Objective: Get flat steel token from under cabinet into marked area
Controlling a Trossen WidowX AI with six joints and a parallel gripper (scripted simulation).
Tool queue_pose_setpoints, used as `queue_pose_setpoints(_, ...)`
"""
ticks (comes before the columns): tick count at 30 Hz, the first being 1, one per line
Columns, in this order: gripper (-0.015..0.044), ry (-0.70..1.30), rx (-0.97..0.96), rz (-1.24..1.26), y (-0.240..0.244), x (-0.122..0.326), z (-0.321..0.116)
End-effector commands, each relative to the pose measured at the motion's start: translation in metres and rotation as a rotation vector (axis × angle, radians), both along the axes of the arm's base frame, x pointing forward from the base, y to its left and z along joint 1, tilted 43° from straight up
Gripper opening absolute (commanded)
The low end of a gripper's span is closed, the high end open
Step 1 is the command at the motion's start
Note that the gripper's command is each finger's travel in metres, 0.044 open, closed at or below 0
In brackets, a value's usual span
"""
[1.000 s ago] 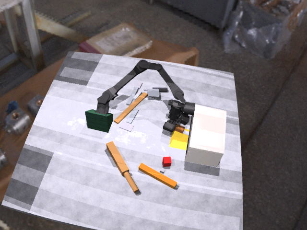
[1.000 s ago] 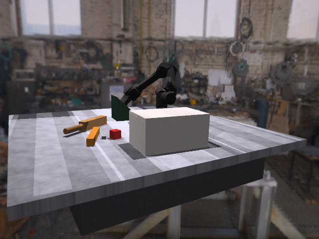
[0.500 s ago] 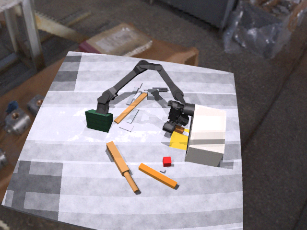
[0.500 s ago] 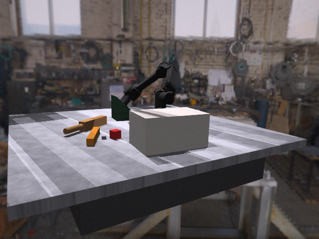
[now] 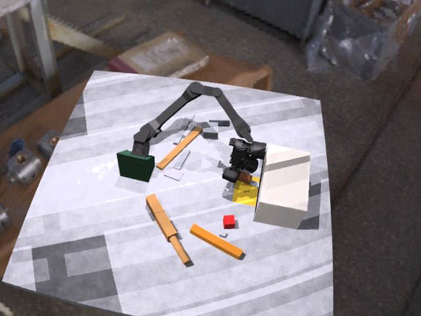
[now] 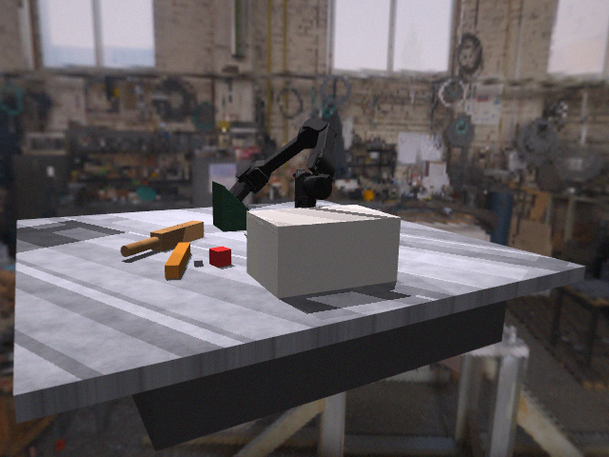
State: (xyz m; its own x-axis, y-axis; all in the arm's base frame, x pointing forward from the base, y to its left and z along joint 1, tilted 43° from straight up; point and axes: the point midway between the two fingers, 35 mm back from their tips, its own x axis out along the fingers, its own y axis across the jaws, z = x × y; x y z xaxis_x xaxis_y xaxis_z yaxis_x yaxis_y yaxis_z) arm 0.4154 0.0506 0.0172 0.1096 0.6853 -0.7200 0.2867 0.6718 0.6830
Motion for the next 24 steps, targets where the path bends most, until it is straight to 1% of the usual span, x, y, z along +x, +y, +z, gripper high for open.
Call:
queue_pose_setpoints(1, 0.0, 0.01, -0.007, 0.001, 0.001, -0.007, -0.002)
queue_pose_setpoints(24, 0.0, 0.011, -0.007, 0.001, 0.008, -0.027, 0.002)
